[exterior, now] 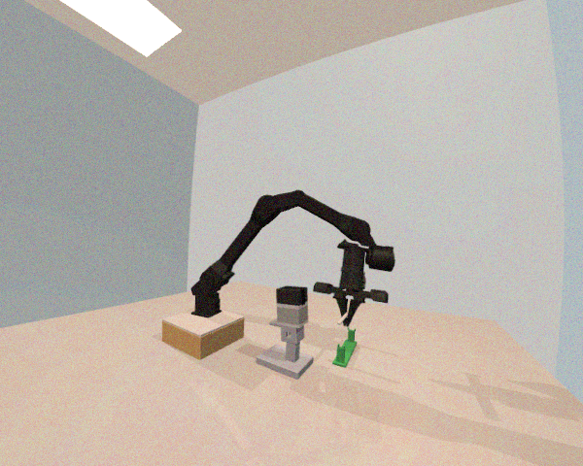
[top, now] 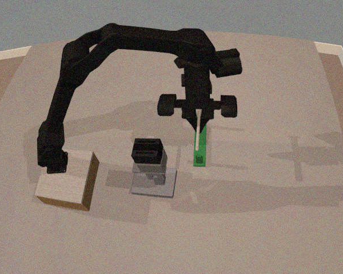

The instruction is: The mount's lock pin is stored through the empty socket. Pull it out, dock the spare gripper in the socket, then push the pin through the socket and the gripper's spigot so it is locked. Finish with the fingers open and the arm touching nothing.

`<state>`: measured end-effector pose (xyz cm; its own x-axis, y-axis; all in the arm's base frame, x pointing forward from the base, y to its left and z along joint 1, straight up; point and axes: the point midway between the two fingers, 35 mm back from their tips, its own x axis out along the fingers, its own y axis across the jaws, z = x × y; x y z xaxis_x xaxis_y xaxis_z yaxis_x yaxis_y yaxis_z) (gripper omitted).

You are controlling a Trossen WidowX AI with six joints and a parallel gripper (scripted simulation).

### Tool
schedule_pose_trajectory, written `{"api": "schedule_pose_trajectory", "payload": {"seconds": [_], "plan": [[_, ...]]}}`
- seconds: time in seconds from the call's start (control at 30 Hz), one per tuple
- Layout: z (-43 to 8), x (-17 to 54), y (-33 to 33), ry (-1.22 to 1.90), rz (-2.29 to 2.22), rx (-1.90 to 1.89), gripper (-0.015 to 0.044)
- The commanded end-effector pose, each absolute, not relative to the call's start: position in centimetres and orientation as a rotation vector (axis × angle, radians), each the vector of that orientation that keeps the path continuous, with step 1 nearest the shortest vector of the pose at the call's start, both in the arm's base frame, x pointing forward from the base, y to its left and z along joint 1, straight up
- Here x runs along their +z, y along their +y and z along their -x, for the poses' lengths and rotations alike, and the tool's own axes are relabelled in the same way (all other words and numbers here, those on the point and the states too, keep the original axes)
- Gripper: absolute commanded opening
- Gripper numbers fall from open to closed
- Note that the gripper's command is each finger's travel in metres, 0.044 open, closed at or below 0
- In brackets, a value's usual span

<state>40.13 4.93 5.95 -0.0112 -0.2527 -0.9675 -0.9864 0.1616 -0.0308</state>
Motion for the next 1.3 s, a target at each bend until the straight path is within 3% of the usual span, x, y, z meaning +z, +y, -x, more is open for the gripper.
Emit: {"api": "schedule_pose_trajectory", "payload": {"seconds": [0.0,0.93,1.27], "plan": [[-39.5,6.1,5.1,1.459,1.272,0.951,0.0000],[-31.4,7.8,6.1,1.477,1.236,0.936,0.0000],[-31.4,5.3,6.1,1.477,1.232,0.933,0.0000]]}}
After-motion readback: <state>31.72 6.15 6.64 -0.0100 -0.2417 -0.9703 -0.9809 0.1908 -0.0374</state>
